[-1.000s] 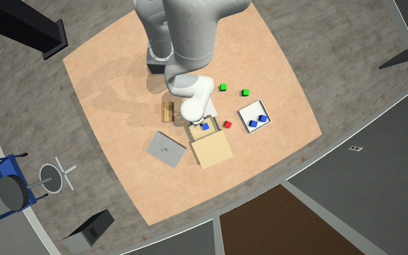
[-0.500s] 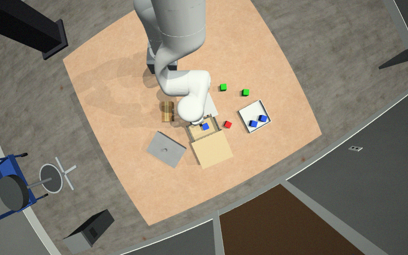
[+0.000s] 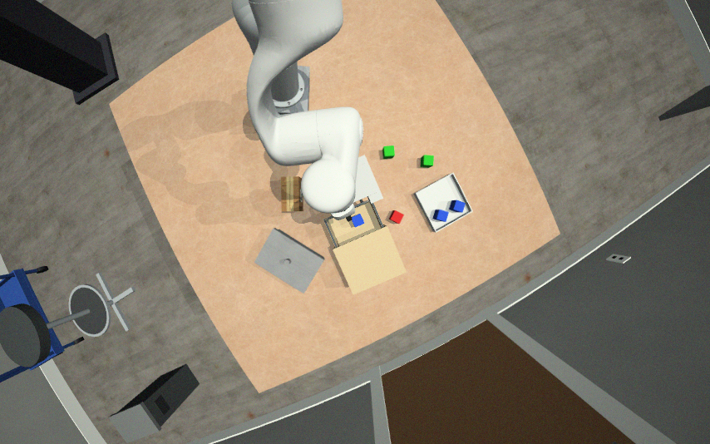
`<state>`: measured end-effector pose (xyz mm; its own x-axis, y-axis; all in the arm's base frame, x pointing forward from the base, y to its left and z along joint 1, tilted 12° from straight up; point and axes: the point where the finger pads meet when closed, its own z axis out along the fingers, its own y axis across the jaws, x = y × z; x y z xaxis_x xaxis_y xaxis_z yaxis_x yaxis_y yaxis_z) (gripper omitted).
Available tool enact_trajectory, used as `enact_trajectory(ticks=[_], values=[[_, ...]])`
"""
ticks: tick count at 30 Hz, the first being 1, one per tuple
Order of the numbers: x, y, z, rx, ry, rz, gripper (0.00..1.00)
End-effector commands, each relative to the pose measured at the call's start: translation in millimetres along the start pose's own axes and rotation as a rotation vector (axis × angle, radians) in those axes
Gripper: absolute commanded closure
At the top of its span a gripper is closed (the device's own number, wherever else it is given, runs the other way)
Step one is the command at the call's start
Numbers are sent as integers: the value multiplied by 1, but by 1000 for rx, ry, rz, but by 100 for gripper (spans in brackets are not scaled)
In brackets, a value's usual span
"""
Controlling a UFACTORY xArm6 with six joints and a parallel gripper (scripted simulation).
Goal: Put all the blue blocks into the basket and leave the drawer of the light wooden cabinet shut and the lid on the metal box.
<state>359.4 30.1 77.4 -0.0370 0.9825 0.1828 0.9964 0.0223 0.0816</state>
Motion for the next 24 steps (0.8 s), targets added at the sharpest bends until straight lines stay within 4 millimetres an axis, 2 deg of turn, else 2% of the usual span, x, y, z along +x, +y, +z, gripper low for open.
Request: enact_trajectory(ticks=[1,16,24], values=[[0,1,-14,-2,0,0,76],[1,1,-19,-2,0,-10,76],[3,12,-20,-2,0,-247,76]])
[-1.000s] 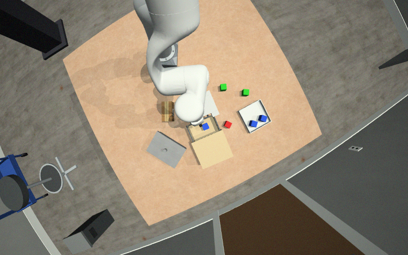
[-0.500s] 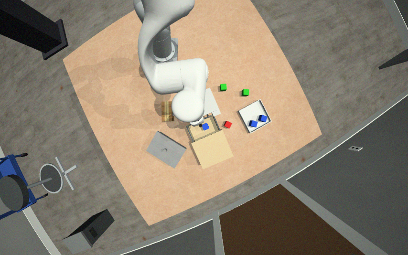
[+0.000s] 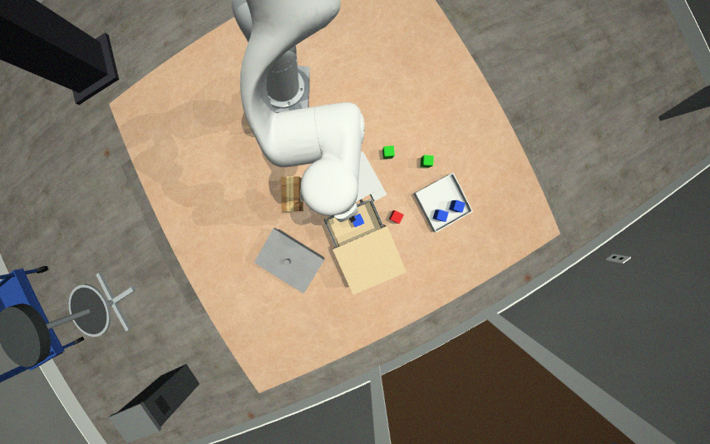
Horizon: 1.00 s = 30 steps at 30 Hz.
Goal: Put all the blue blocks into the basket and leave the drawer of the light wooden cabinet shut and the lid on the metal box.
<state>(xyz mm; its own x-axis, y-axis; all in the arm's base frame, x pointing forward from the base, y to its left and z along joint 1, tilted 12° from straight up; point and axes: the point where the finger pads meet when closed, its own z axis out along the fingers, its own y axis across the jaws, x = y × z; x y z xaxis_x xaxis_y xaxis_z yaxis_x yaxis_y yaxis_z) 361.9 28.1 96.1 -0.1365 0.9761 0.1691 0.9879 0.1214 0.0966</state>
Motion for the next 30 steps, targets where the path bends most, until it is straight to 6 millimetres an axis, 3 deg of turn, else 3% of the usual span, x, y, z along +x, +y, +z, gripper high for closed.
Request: enact_trajectory(ticks=[1,4,16,18,19,30], values=[[0,8,-2,-5,4,-146,76],[1,18,-2,-5,4,-356,76],[6,62,-2,-3,-28,-857,76],[6,62,-2,-3,-28,-857,76],[6,65,-2,-2,-31,-983,76],[7,71,-1,-1,-14,-1418,76]])
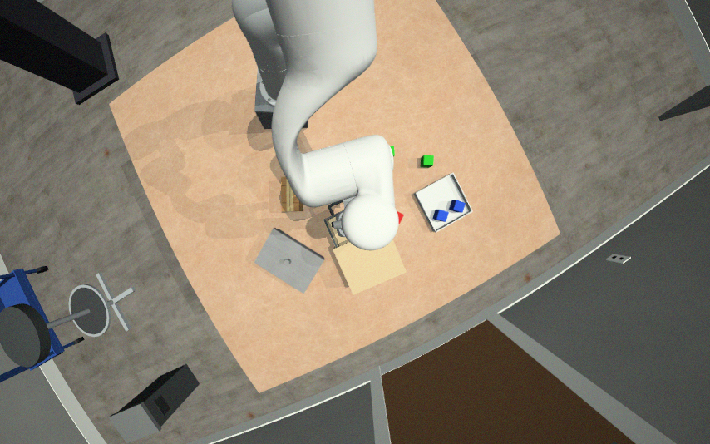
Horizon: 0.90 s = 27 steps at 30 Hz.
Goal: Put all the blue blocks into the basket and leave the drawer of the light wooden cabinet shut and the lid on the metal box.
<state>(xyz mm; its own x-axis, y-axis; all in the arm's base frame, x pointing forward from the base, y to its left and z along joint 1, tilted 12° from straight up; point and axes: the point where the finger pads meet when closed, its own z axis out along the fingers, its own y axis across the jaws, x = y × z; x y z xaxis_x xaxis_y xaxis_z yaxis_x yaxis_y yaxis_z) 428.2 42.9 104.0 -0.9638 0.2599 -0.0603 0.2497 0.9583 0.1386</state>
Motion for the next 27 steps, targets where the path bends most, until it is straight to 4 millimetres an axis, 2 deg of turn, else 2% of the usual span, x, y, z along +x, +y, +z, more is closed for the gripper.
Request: enact_trajectory(ticks=[1,22,23,27], values=[[-3,1,-1,-59,20,-272,76],[-3,1,-1,-65,23,-300,76],[-3,1,-1,-65,23,-300,39],[-3,1,-1,-65,23,-300,39]])
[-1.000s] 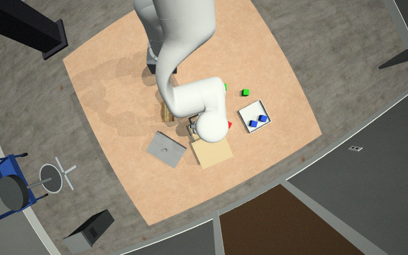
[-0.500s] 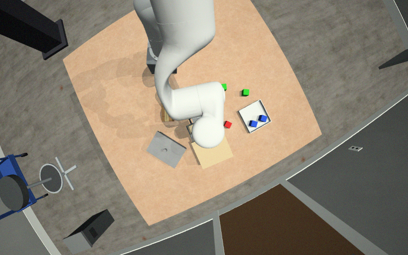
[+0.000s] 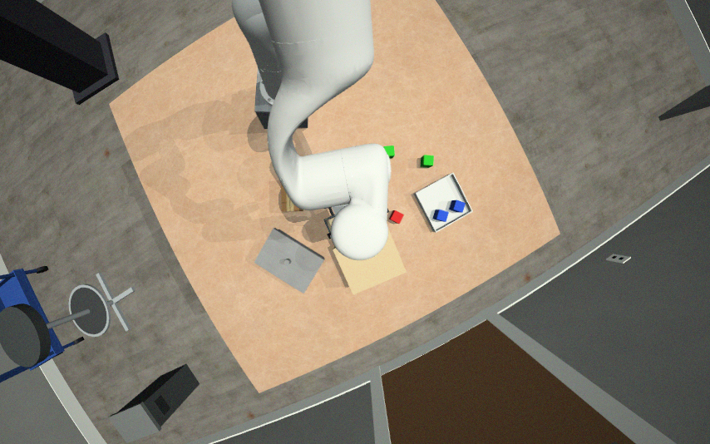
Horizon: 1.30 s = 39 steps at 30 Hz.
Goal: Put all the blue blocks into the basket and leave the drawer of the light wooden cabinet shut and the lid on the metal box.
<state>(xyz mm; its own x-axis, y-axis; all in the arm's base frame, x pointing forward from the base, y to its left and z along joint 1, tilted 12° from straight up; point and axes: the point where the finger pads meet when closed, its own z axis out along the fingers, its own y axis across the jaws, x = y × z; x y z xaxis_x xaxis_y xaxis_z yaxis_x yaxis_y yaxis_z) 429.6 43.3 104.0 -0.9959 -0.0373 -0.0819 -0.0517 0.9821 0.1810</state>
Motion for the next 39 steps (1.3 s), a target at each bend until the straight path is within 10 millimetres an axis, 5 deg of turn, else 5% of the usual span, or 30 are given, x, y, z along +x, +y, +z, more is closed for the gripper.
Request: enact_trajectory(ticks=[1,39], values=[[-1,0,-1,0,-4,0,39],[-1,0,2,0,-4,-1,39]])
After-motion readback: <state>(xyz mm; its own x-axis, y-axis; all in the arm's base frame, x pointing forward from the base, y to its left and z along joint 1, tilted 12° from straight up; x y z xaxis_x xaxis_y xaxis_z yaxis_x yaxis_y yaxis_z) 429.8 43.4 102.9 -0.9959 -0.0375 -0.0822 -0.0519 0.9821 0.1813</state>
